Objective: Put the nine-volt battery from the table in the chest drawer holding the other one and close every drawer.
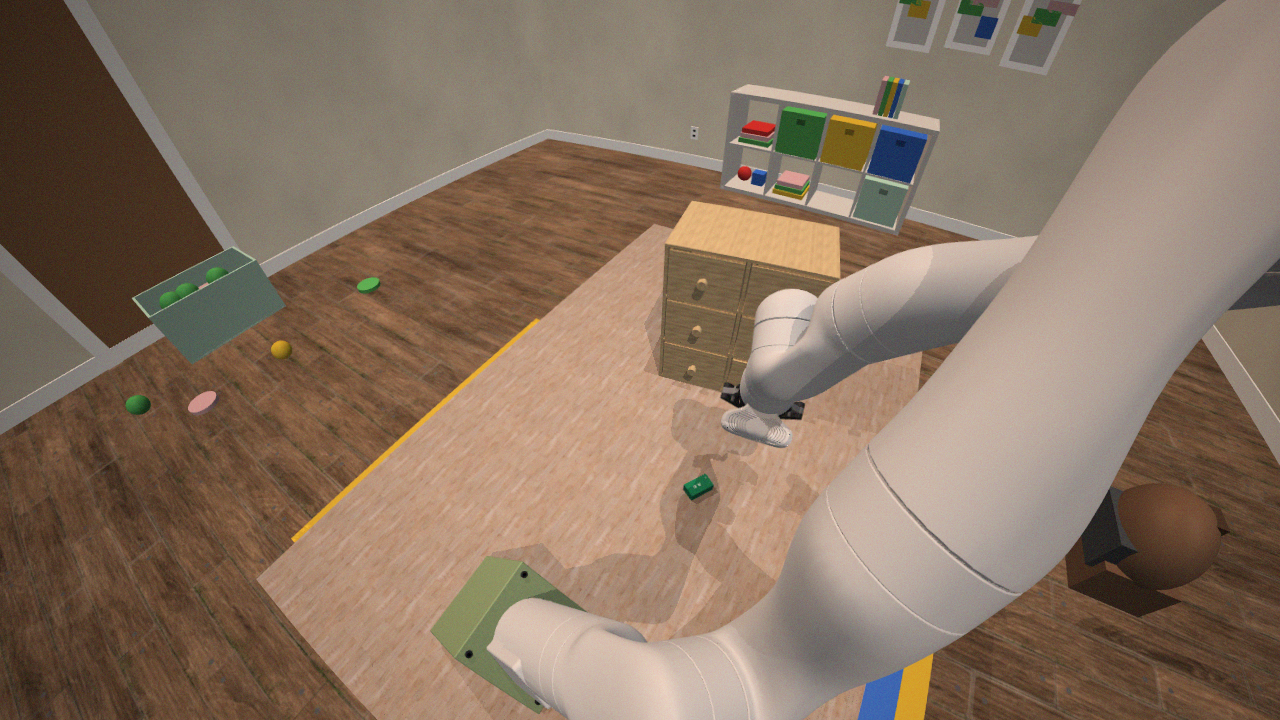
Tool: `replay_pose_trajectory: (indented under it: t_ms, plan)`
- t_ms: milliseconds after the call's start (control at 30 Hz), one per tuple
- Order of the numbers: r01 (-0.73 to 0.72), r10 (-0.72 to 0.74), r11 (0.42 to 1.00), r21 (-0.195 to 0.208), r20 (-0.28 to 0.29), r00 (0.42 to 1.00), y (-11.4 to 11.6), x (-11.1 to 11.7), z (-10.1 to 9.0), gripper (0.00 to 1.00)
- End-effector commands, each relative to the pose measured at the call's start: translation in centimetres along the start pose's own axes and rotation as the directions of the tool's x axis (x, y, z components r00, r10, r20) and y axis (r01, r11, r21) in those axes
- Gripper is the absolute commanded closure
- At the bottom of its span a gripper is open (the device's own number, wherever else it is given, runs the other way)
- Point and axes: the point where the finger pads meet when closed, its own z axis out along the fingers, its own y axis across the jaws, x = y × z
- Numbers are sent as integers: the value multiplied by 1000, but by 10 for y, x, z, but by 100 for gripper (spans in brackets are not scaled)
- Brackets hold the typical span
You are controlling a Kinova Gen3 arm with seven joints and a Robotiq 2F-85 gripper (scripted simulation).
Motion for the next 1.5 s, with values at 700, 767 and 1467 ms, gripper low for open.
replay_pose_trajectory:
  t_ms: [700, 767, 1467]
  plan:
    - [13, -13, 1000, -2, -201, 979, 0, 1, -46, 100]
    - [13, -13, 1000, -2, -233, 972, 0, 3, -53, 100]
    - [17, -18, 1000, -6, -463, 886, 2, 13, -102, 100]
